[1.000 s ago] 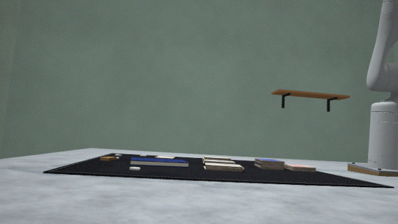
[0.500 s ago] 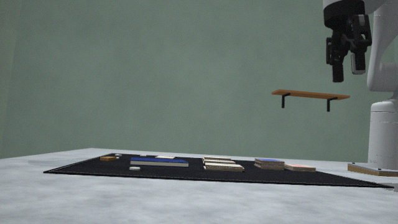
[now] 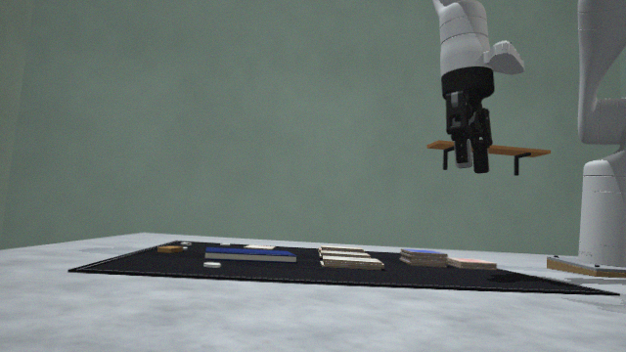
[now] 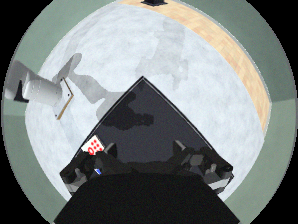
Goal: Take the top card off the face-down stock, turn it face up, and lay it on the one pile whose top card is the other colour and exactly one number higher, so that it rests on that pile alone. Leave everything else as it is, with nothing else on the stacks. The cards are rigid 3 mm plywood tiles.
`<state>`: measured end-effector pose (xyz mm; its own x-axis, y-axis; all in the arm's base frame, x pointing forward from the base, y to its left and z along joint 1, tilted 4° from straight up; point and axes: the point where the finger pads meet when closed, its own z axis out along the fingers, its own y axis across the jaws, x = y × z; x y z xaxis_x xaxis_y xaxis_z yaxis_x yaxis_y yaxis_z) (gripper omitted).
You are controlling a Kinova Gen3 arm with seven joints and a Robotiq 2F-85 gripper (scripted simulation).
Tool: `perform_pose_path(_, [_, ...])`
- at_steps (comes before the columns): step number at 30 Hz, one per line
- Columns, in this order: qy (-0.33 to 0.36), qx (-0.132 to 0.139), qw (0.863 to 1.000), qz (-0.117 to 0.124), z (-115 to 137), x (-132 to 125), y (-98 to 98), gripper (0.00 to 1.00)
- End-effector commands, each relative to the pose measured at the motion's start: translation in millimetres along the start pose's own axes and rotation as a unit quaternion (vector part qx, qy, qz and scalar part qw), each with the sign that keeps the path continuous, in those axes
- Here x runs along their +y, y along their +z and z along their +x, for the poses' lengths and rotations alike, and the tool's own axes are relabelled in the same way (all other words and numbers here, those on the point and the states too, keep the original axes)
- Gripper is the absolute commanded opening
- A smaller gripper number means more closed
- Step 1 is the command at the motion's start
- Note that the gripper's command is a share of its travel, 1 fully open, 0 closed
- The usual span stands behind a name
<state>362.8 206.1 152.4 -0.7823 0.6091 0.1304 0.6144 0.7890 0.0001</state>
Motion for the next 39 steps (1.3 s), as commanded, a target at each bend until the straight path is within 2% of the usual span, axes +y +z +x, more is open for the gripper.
perform_pose_path(1, [0.006, 0.001, 1.0, 0.002, -5, -3, 2.2, 1.0])
perform_pose_path(6, [0.006, 0.001, 1.0, 0.002, -5, -3, 2.2, 1.0])
perform_pose_path(7, [0.057, 0.001, 0.998, -0.003, -21, -14, 8.9, 1.0])
perform_pose_path(14, [0.057, 0.001, 0.998, -0.003, -21, -14, 8.9, 1.0])
perform_pose_path(15, [0.105, 0.0, 0.994, -0.008, -36, -25, 15.0, 1.0])
perform_pose_path(23, [0.105, 0.0, 0.994, -0.008, -36, -25, 15.0, 1.0])
perform_pose_path(24, [0.15, -0.001, 0.989, -0.013, -51, -36, 20.7, 1.0])
perform_pose_path(31, [0.15, -0.001, 0.989, -0.013, -51, -36, 20.7, 1.0])
perform_pose_path(32, [0.193, -0.003, 0.981, -0.018, -64, -48, 25.8, 1.0])
perform_pose_path(39, [0.193, -0.003, 0.981, -0.018, -64, -48, 25.8, 1.0])
